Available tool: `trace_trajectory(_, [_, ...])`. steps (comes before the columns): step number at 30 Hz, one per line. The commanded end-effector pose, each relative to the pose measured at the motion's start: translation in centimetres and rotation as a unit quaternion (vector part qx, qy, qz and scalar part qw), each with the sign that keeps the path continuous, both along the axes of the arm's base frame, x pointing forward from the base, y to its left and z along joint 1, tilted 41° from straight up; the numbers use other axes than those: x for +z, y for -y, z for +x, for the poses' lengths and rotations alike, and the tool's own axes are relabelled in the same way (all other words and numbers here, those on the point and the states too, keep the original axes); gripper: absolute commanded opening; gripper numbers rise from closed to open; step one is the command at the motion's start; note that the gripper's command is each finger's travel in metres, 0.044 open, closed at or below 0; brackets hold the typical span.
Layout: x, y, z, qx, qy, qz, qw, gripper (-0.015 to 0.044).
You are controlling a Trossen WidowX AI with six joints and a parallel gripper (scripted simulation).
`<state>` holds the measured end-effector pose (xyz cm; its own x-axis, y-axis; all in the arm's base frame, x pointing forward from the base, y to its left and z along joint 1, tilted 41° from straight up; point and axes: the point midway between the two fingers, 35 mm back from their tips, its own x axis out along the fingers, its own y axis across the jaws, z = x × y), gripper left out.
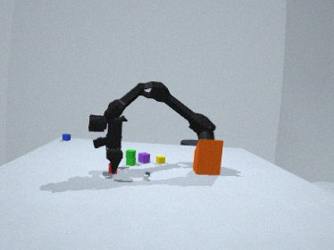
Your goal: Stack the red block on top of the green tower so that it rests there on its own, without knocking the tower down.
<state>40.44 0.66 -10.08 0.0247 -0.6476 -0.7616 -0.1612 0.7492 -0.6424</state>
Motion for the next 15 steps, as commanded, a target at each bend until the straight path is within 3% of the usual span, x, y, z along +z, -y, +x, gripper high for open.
trace_trajectory(1, [0.09,0.11,0.01,0.0,0.0,0.0,1.0,0.044])
trace_trajectory(12, [0.09,0.11,0.01,0.0,0.0,0.0,1.0,0.0151])
trace_trajectory(15, [0.09,0.11,0.01,0.0,0.0,0.0,1.0,0.0131])
